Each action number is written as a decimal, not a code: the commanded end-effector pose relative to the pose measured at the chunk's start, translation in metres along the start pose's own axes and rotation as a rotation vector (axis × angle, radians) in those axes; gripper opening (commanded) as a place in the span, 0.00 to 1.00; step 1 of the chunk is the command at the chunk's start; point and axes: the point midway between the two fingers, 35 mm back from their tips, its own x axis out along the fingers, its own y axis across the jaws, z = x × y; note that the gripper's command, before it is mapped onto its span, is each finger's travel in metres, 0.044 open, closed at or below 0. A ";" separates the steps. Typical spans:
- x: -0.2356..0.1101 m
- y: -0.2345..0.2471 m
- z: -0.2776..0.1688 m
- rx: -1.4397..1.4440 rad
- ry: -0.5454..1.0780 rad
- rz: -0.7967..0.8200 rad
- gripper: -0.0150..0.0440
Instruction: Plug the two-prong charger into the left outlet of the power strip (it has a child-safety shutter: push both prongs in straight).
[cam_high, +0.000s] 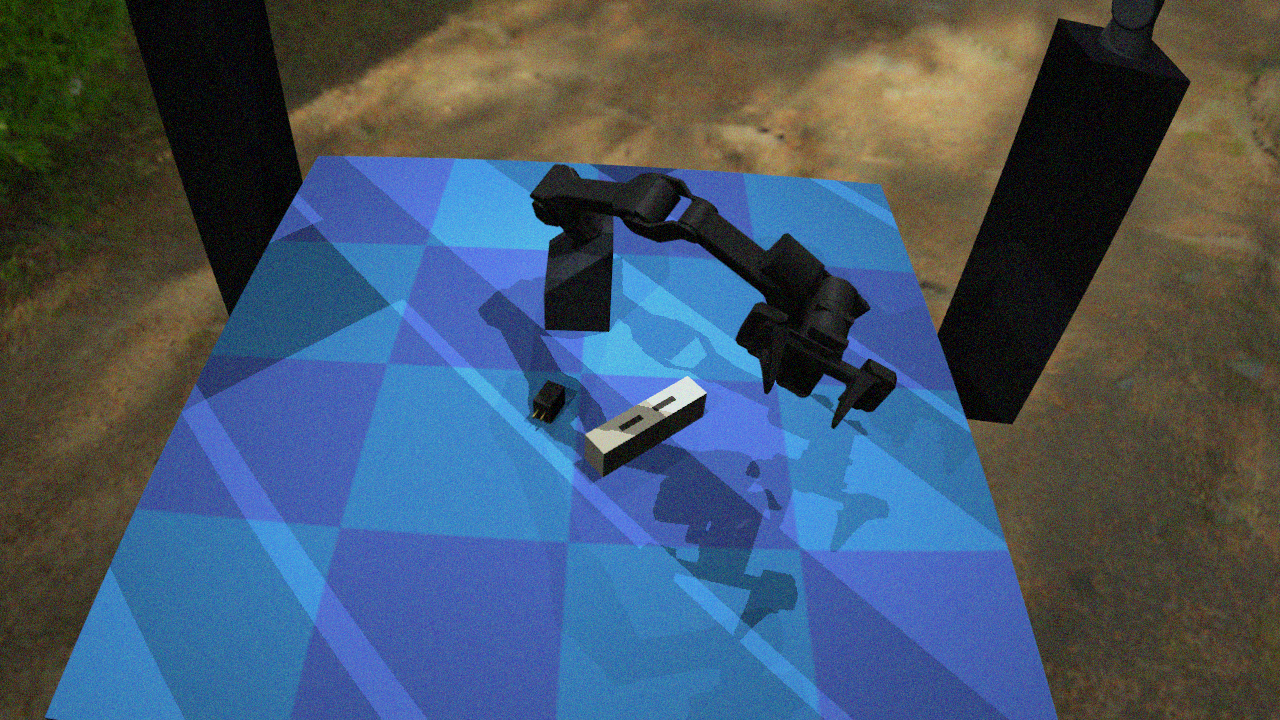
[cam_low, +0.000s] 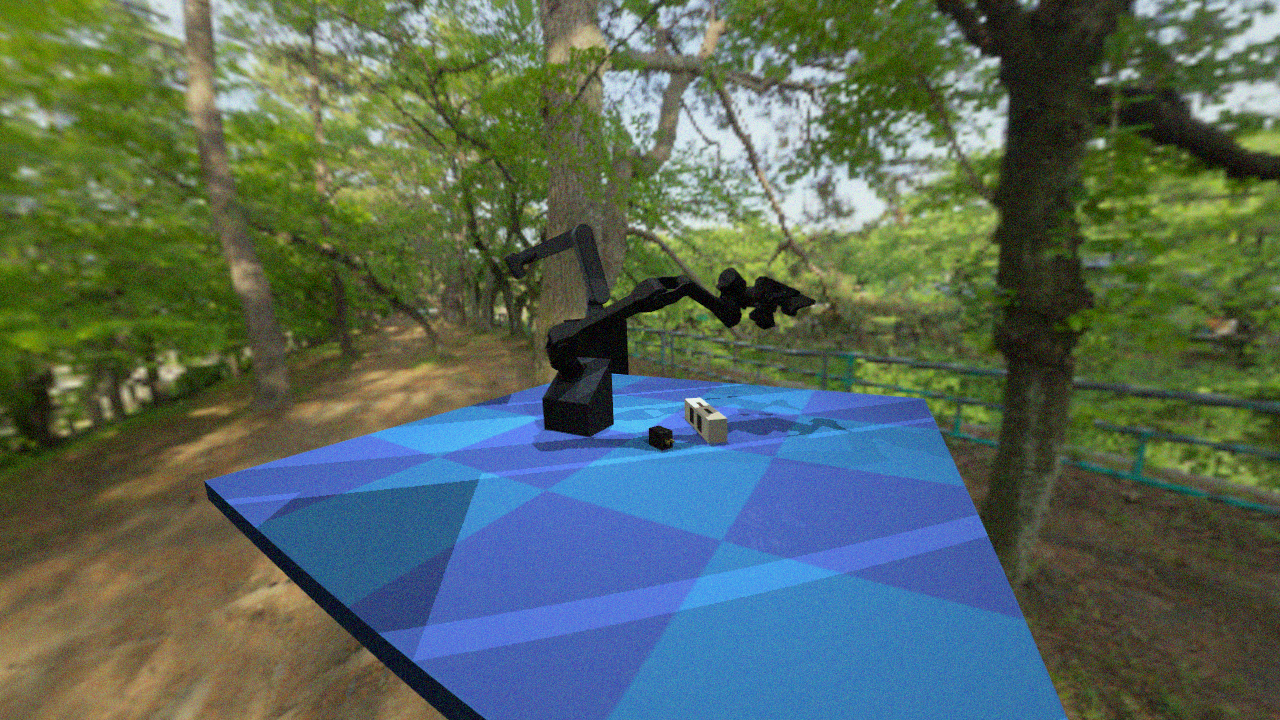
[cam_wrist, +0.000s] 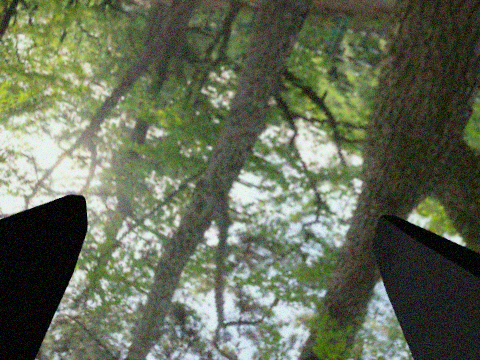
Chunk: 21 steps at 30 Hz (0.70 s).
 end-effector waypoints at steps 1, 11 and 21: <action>0.001 0.000 0.000 -0.005 -0.001 -0.001 0.98; 0.034 0.007 0.010 -0.293 -0.044 -0.079 1.00; 0.062 0.020 0.031 -0.591 -0.088 -0.184 1.00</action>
